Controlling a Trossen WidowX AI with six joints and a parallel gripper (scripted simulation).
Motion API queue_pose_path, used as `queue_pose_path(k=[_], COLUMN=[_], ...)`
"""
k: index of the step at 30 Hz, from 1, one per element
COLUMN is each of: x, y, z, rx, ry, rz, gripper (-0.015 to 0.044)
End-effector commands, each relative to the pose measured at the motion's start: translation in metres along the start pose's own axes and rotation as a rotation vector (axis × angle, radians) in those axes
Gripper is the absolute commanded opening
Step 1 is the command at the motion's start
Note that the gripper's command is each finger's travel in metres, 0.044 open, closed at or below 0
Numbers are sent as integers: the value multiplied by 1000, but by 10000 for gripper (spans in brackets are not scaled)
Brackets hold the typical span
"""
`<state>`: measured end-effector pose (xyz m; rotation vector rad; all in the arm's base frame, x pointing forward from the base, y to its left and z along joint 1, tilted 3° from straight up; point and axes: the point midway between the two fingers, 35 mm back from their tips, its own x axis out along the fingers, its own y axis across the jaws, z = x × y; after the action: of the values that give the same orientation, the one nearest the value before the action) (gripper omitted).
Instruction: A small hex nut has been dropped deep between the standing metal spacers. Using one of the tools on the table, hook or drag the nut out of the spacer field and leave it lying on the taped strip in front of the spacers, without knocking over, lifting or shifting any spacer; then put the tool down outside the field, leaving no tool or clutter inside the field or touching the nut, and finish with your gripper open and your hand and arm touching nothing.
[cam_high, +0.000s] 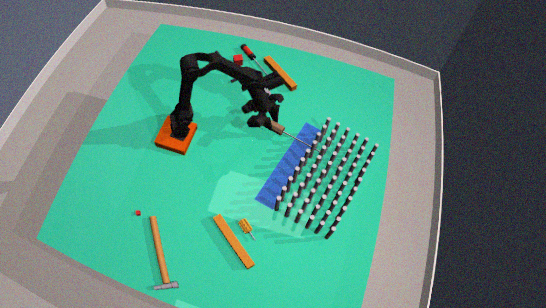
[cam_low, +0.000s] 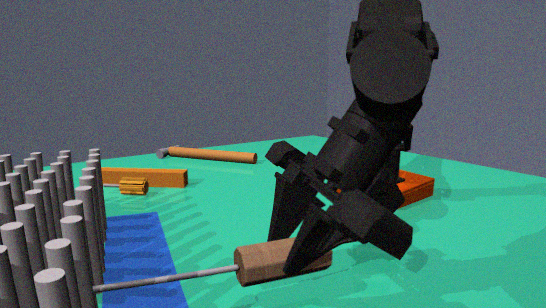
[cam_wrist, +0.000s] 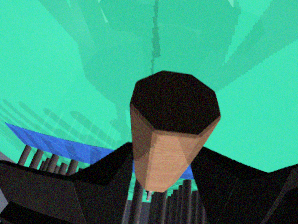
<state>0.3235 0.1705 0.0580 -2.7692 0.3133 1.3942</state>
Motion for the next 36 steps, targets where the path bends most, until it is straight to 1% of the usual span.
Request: queue_pose_path(k=[1,36], x=[2,20], y=[-2,-2], z=[-5,-33], rx=[0,1], ry=[3,7], rz=[-4,-5], gripper=[0,0])
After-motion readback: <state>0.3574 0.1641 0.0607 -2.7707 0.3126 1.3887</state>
